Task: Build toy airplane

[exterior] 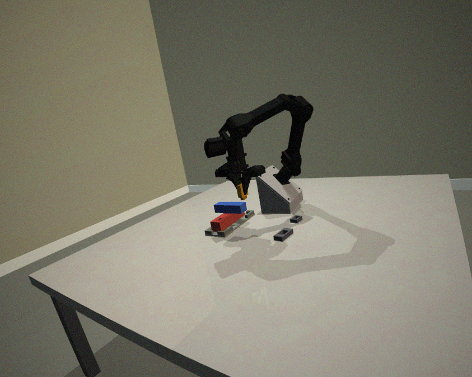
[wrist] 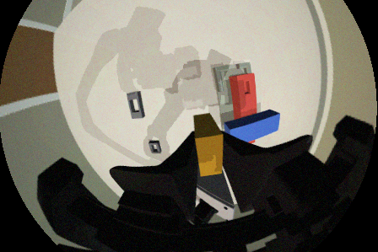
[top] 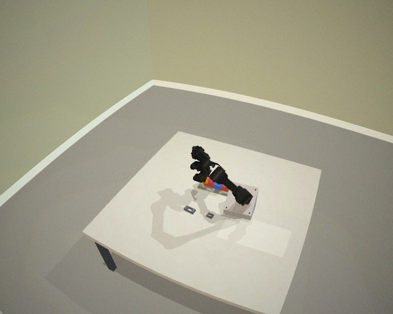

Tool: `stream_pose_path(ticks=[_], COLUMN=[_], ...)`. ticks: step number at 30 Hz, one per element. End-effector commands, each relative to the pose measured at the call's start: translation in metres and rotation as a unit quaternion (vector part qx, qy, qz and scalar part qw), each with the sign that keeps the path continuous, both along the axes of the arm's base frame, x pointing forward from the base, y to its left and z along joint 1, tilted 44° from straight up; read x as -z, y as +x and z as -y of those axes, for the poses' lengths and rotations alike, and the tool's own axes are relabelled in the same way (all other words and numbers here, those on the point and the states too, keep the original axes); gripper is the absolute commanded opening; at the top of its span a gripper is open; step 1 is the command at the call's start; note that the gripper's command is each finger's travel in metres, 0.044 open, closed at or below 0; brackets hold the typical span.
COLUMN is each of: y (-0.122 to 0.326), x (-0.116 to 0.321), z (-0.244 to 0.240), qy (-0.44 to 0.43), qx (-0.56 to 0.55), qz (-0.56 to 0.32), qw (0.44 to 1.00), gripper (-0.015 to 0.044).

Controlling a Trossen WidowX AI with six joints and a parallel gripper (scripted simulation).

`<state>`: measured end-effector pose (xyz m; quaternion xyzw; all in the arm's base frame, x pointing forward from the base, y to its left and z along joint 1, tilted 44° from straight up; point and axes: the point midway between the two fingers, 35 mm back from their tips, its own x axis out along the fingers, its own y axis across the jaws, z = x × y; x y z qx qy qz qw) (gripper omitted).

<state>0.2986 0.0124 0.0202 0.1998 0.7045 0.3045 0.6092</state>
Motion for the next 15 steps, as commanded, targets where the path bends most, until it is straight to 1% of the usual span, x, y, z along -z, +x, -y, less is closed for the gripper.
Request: stream_pose_path(ticks=[1, 15], y=[0.006, 0.021], x=[0.009, 0.046], z=[0.007, 0.026], qy=[-0.004, 0.002], qx=[-0.005, -0.014], qz=[0.008, 0.016], qw=[1.0, 1.0], gripper=[0.0, 0.0])
